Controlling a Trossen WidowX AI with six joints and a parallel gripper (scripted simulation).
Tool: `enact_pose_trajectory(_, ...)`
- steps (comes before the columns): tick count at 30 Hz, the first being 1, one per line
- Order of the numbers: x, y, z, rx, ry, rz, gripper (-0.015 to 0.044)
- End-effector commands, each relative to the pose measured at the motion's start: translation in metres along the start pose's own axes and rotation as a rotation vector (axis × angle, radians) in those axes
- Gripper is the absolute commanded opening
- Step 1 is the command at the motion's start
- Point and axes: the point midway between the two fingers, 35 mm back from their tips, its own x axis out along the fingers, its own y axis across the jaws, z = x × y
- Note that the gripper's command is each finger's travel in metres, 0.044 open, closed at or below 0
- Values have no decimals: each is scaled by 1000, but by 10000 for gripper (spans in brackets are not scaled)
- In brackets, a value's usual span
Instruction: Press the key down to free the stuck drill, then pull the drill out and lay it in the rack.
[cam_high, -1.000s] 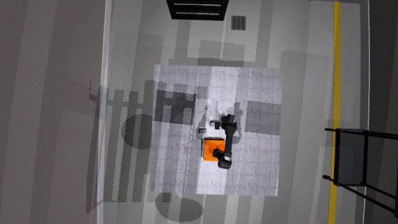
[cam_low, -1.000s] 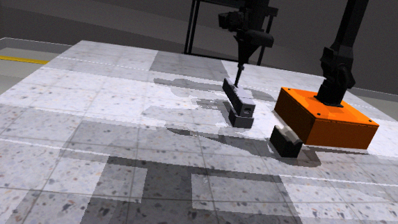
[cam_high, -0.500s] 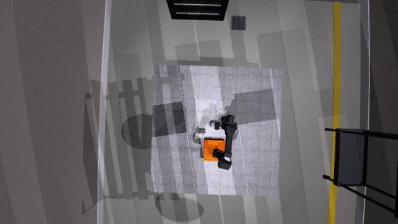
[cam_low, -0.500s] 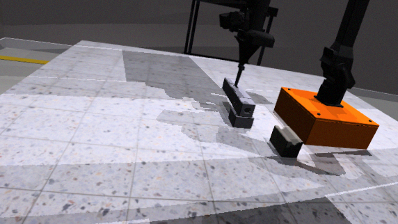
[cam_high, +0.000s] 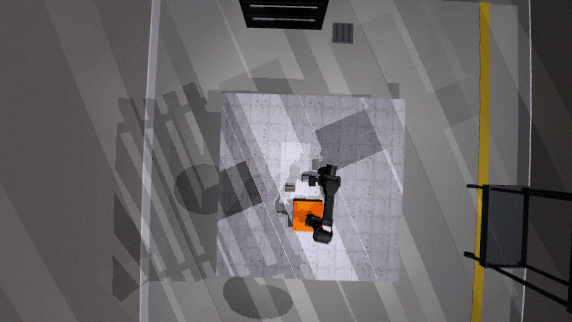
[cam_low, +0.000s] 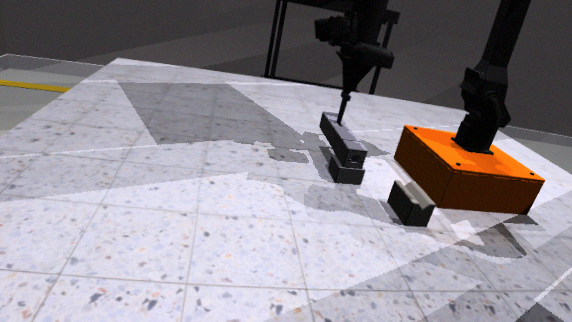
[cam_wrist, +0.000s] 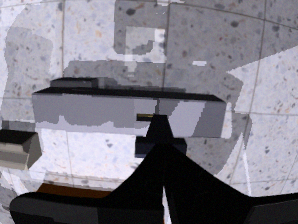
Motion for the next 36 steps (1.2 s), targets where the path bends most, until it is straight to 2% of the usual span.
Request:
enact_pose_trajectory(1,6,0,0,3,13,4,0)
enact_pose_trajectory(36,18,-1,-5,3,13,4,0)
